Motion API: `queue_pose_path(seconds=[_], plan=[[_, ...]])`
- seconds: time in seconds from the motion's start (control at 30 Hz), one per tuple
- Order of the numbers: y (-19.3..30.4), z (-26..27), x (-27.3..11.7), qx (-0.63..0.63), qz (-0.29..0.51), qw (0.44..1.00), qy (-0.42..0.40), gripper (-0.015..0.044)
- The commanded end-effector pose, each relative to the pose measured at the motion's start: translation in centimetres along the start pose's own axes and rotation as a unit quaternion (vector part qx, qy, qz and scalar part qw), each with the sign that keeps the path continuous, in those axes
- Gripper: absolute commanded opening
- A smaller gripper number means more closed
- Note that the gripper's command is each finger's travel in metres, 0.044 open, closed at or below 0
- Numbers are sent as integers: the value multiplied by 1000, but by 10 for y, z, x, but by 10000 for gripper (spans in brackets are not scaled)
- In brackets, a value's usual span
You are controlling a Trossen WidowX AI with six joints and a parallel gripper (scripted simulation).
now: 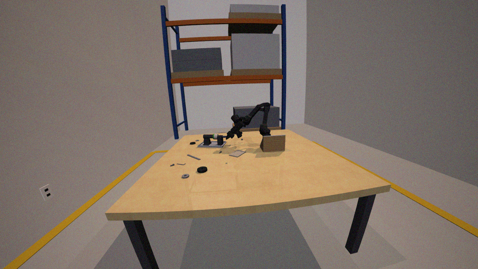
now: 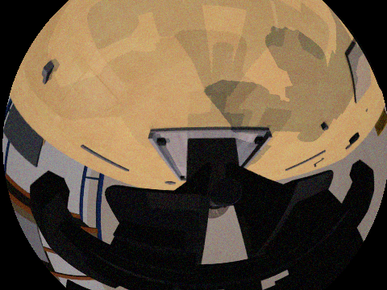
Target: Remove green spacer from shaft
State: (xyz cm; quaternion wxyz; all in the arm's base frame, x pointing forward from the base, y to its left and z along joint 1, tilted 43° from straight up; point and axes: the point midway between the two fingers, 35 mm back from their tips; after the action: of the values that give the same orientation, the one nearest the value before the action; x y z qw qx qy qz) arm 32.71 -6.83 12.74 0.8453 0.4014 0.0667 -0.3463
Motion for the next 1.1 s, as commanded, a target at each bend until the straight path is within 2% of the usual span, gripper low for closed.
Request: queue_pose_path(seconds=[0.0, 1.07], plan=[[-1, 0, 0, 1, 0, 1000, 0, 0], [-3, 0, -3, 1, 0, 1000, 0, 0]])
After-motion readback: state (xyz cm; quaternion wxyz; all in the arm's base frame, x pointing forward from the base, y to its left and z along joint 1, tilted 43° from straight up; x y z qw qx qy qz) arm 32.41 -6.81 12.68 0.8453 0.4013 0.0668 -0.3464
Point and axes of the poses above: the point midway between the two fingers, 35 mm back from their tips, its own x axis out along the fingers, its own z axis across the jaws, y = z × x, and after that the axes turned 1 degree about -x, right-handed
